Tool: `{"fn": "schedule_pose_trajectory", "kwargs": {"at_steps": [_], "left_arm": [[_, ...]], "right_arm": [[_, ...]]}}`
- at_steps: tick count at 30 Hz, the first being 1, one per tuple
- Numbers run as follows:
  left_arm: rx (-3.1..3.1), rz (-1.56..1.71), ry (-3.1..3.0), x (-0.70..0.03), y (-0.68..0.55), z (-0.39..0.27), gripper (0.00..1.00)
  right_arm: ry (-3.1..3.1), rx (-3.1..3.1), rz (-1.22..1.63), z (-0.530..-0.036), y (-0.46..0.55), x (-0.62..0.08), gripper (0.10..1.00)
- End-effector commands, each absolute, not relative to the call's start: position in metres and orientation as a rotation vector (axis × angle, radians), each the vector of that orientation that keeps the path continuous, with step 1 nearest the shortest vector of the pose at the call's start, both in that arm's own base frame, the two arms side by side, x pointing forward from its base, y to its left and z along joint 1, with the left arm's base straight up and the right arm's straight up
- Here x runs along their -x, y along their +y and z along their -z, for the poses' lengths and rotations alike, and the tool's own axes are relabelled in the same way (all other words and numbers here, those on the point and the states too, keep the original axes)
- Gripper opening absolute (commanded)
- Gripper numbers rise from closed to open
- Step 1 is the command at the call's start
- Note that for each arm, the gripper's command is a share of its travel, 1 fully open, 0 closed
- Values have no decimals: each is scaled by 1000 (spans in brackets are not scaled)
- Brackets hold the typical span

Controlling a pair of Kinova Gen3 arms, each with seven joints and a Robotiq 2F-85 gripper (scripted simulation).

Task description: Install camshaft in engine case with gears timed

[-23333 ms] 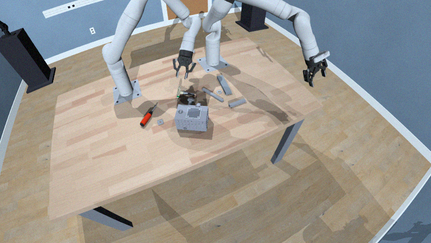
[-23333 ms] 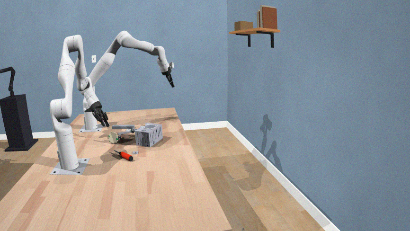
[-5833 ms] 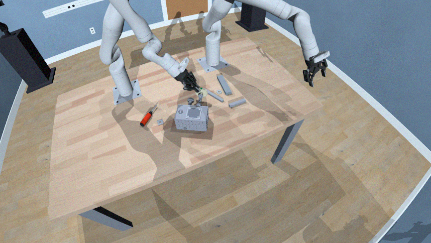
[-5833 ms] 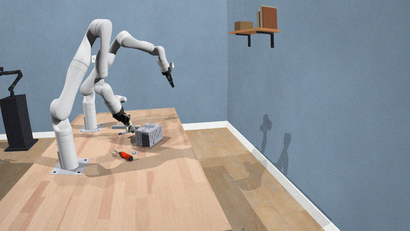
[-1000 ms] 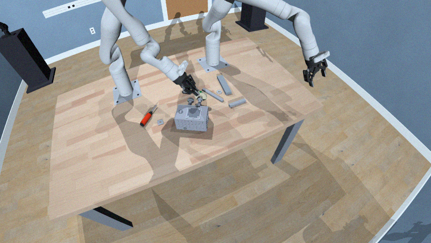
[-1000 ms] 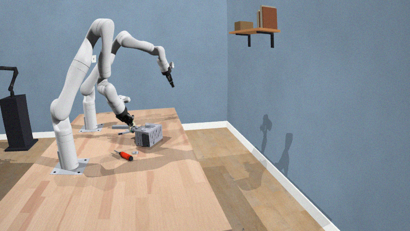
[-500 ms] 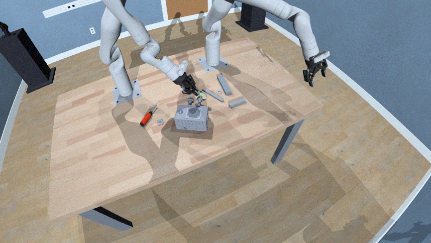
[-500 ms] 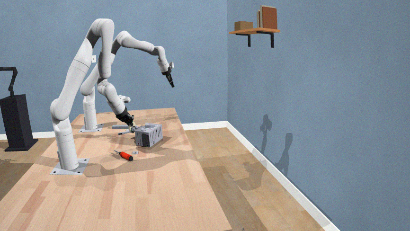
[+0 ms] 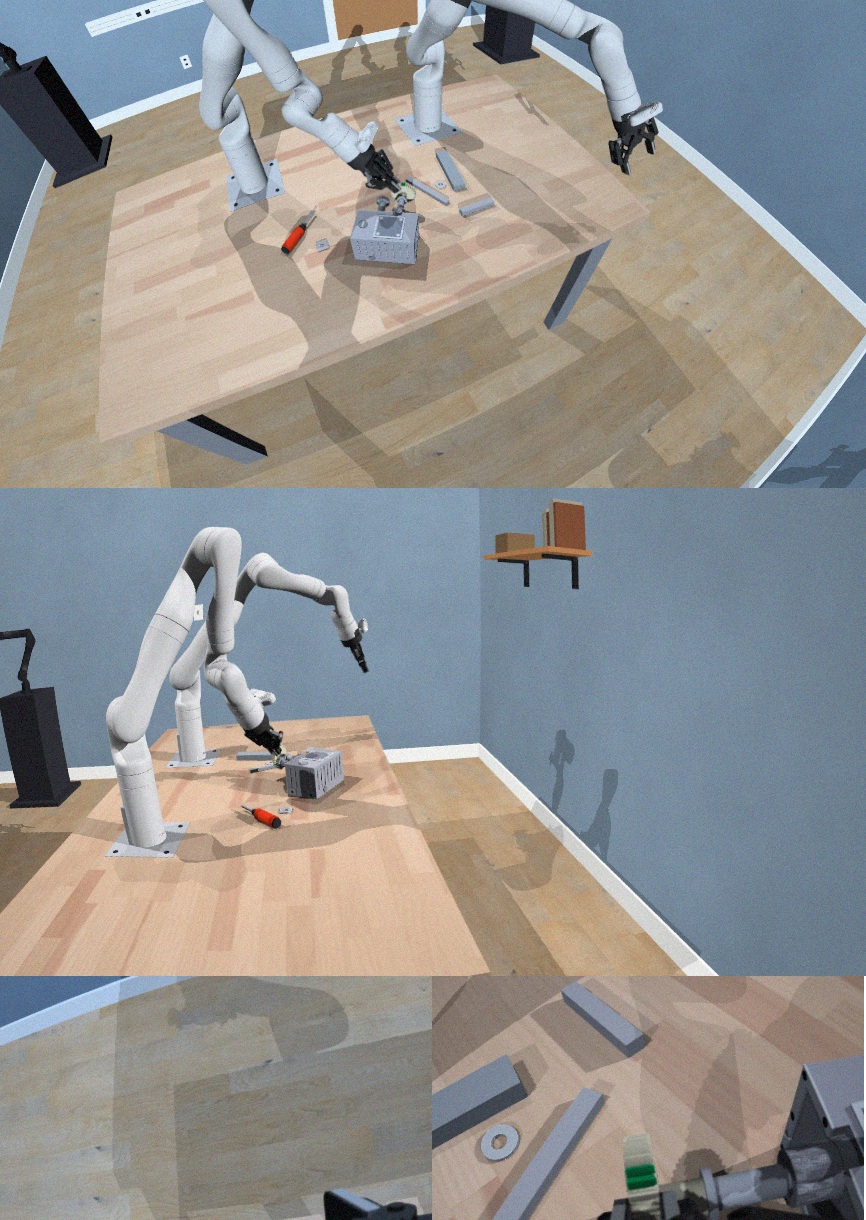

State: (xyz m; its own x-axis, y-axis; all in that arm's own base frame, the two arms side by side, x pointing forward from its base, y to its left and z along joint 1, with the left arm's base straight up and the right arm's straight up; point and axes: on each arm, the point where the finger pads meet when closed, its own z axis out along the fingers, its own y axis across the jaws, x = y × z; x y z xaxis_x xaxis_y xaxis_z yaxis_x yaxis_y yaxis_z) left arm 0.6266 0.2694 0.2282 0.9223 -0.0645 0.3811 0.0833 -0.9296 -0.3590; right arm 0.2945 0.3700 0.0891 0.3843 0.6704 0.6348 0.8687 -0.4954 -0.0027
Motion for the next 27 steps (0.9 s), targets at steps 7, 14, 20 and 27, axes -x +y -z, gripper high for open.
{"fn": "schedule_pose_trajectory", "kwargs": {"at_steps": [7,14,20,27], "left_arm": [[2706,558,-14,-627,270,-230,1000],[2706,558,-14,-627,270,-230,1000],[2706,558,-14,-627,270,-230,1000],[2706,558,-14,-627,270,-230,1000]], "right_arm": [[-1342,2311,830,-90,370,-295,170],[-1342,2311,830,-90,369,-297,170],[-1342,2311,830,-90,368,-300,170],[-1342,2311,830,-90,365,-305,170]]}}
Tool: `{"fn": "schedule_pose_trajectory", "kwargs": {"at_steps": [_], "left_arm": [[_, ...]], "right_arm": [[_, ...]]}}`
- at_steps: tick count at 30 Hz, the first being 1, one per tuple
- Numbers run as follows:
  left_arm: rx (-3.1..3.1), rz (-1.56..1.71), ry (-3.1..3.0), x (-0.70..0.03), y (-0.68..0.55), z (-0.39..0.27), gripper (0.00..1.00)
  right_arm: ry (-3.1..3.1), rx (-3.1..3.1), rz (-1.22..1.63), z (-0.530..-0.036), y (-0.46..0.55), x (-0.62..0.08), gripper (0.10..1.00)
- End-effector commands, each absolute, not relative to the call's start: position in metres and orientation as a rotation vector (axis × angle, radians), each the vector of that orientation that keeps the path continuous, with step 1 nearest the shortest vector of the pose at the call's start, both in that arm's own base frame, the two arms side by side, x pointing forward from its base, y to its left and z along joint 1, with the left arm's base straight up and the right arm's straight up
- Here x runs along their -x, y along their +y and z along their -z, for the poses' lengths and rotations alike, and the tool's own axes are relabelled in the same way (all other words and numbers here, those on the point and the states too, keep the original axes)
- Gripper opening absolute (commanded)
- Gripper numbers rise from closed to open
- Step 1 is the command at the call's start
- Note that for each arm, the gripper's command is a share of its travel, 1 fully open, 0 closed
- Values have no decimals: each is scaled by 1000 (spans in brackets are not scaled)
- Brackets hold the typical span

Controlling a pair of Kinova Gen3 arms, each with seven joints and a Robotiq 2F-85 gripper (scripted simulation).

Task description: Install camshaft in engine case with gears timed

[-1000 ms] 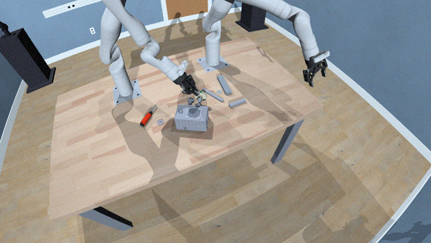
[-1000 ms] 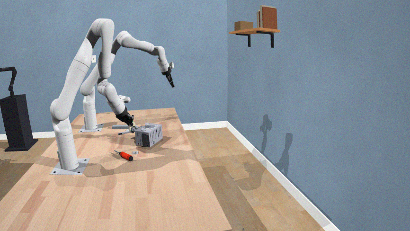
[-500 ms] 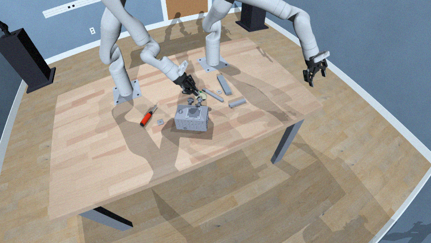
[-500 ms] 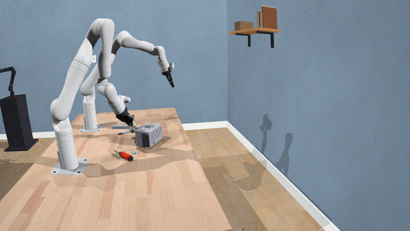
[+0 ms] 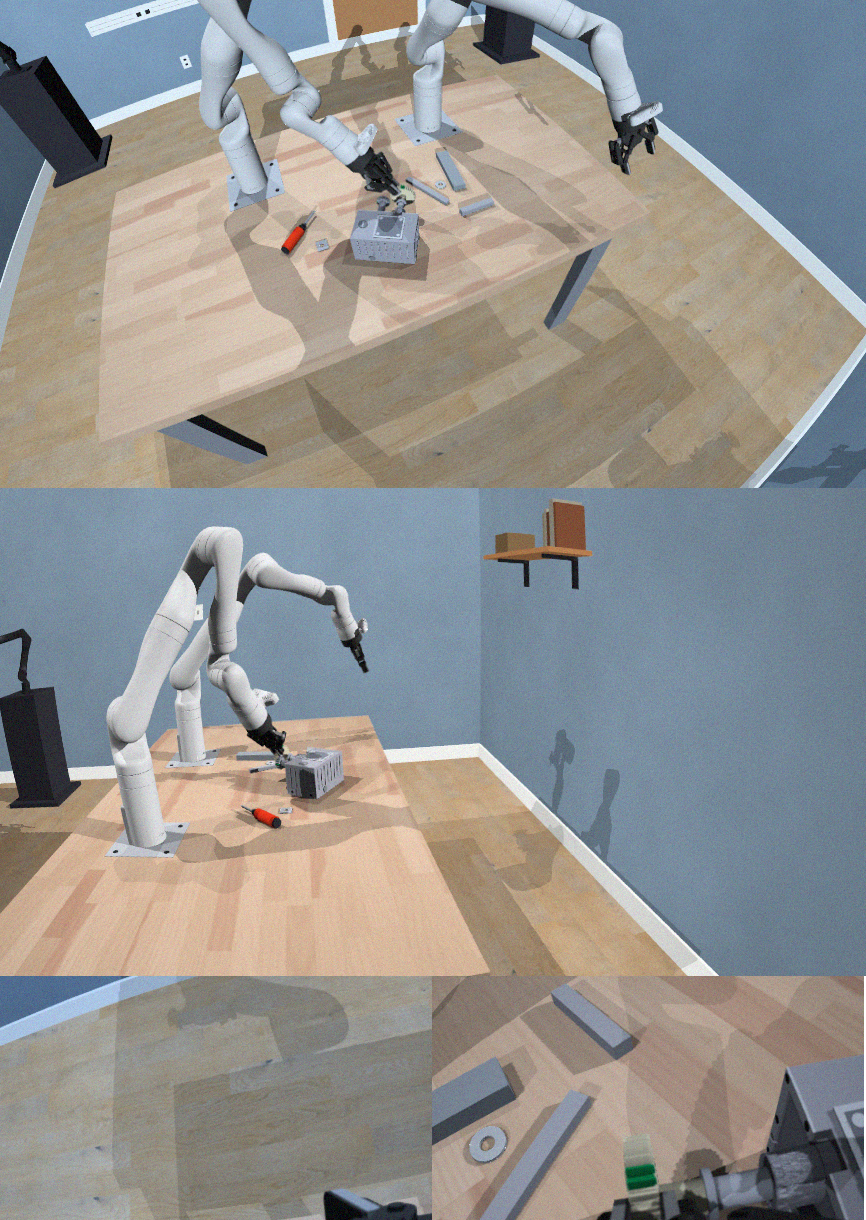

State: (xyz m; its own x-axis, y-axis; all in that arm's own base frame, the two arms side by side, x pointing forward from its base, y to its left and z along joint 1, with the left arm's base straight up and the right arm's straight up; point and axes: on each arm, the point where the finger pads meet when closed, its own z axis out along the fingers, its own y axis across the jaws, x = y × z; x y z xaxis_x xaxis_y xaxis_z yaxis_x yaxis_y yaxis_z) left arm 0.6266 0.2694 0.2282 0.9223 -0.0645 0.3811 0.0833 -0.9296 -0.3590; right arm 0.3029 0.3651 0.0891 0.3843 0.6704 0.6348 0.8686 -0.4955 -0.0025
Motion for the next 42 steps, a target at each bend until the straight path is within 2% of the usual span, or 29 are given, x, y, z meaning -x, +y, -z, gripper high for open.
{"fn": "schedule_pose_trajectory", "kwargs": {"at_steps": [1,42], "left_arm": [[2706,558,-14,-627,270,-230,1000],[2706,558,-14,-627,270,-230,1000]], "right_arm": [[-1342,2311,830,-90,364,-306,170],[-1342,2311,830,-90,360,-314,170]]}}
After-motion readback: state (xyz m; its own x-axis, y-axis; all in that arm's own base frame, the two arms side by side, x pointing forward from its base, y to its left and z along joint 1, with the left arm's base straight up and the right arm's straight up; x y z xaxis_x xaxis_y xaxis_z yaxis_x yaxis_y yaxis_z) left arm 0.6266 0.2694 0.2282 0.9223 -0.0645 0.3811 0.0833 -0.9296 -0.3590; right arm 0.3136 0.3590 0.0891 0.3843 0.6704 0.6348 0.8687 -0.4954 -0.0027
